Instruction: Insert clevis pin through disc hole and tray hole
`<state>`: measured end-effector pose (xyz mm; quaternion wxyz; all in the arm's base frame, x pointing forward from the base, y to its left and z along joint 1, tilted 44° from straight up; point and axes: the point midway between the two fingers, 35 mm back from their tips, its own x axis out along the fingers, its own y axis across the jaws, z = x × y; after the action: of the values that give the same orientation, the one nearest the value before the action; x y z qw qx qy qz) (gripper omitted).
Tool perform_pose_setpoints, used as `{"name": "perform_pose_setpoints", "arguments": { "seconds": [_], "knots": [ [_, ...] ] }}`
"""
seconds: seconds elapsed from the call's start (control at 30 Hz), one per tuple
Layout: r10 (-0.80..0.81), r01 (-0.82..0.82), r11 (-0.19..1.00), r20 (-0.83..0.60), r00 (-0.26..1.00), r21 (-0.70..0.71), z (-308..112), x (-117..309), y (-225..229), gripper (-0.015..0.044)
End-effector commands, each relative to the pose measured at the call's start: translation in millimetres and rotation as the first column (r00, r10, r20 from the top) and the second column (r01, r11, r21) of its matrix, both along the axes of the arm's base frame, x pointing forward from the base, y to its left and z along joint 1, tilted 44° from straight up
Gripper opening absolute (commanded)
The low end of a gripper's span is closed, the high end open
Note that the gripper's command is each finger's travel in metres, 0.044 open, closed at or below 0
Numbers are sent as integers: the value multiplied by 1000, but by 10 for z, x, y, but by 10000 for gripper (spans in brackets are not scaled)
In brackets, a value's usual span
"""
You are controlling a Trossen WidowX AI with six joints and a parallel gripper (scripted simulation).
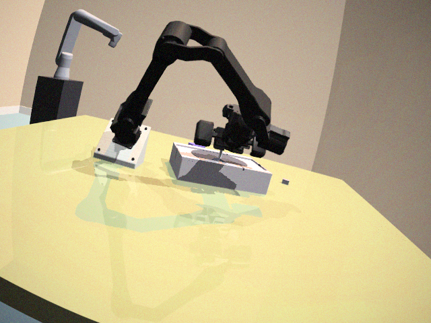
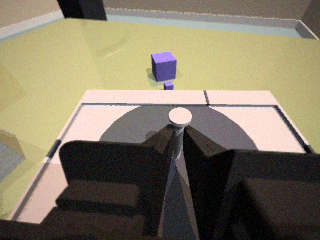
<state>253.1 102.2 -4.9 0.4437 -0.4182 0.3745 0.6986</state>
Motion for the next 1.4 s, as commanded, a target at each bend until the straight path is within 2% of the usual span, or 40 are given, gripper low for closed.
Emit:
{"name": "perform_pose_setpoints", "arguments": {
  "seconds": [0.0, 1.37],
  "knots": [
    [-4, 4, 1000, 0, 1000, -2, -10, 26, 8, 0],
    [-4, 4, 1000, 1, 1000, -2, -36, 144, 56, 0]
  ]
}}
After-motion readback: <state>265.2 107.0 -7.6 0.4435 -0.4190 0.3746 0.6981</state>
